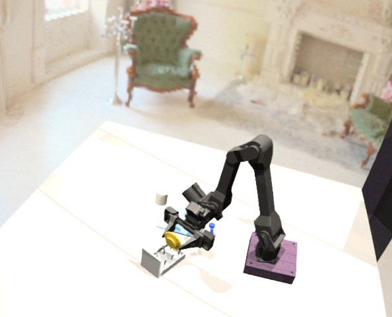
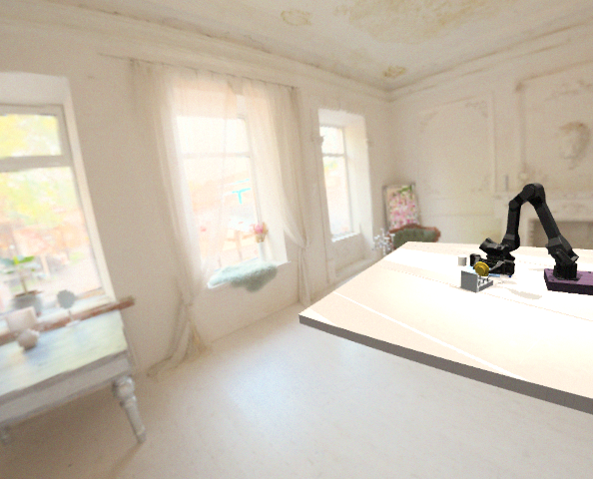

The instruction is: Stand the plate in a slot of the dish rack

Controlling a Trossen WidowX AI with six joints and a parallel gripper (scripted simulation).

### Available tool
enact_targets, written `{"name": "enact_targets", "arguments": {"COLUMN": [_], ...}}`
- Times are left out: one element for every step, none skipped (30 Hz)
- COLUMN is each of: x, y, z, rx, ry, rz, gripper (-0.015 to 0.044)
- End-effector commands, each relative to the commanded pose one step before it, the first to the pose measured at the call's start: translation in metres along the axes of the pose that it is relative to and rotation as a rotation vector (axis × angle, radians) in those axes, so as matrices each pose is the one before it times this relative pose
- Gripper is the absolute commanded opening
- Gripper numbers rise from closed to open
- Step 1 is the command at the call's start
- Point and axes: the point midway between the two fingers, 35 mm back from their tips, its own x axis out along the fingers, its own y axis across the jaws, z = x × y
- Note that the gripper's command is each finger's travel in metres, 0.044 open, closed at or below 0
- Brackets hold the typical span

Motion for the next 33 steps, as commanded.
{"name": "enact_targets", "arguments": {"x": [0.00332,0.00067,0.00066,0.00051,0.00031,0.00010,0.00012,0.00034,0.00056,0.00054,0.00032,0.00010,0.00000,0.00000,-0.00015,-0.00038,-0.00015,0.00000,0.00000,0.00000,0.00000,0.00000,0.00000,0.00000,0.00000,0.00000,0.00000,0.00000,0.00000,0.00000,0.00000,0.00000,0.00000], "y": [0.00246,0.00017,0.00019,0.00016,0.00010,0.00004,-0.00002,-0.00002,0.00012,0.00032,0.00029,0.00011,0.00000,0.00000,-0.00025,-0.00059,-0.00022,0.00000,0.00000,0.00000,0.00000,0.00000,0.00000,0.00000,0.00000,0.00000,0.00018,0.00000,0.00000,0.00000,0.00000,0.00000,0.00000], "z": [0.00051,0.00056,0.00060,0.00051,0.00032,0.00011,-0.00110,-0.00331,-0.00552,-0.00554,-0.00332,-0.00111,0.00000,0.00000,0.00115,0.00290,0.00117,0.00000,0.00000,0.00000,0.00000,0.00000,0.00000,0.00000,0.00000,0.00000,-0.00015,0.00000,0.00000,0.00000,0.00000,0.00000,0.00000], "rx": [0.0063,-0.0015,-0.0015,-0.0012,-0.0007,-0.0002,-0.0003,-0.0010,-0.0017,-0.0016,-0.0010,-0.0003,0.0000,0.0000,-0.0005,-0.0013,-0.0005,0.0000,0.0000,0.0000,0.0000,0.0000,0.0000,0.0000,0.0000,0.0000,-0.0026,0.0000,0.0000,0.0000,0.0000,0.0000,0.0000], "ry": [0.00183,-0.00055,-0.00063,-0.00055,-0.00036,-0.00012,-0.00013,-0.00040,-0.00067,-0.00067,-0.00040,-0.00013,0.00000,0.00000,-0.00034,-0.00087,-0.00035,0.00000,0.00000,0.00000,0.00000,0.00000,0.00000,0.00000,0.00000,0.00000,-0.00036,0.00000,0.00000,0.00000,0.00000,0.00000,0.00000], "rz": [-0.00009,0.00005,0.00003,0.00002,0.00001,0.00000,0.00007,0.00022,0.00036,0.00036,0.00022,0.00007,0.00000,0.00000,0.00030,0.00075,0.00030,0.00000,0.00000,0.00000,0.00000,0.00000,0.00000,0.00000,0.00000,0.00000,-0.00018,0.00000,0.00000,0.00000,0.00000,0.00000,0.00000], "gripper": [0.0000,0.0000,0.0000,0.0000,0.0000,0.0000,0.0000,0.0000,0.0000,0.0000,0.0000,0.0000,0.0000,0.0000,0.0000,0.0000,0.0000,0.0000,0.0000,0.0000,0.0000,0.0000,0.0000,0.0000,0.0000,0.0000,0.0026,0.0053,0.0079,0.0105,0.0131,0.0157,0.0184]}}
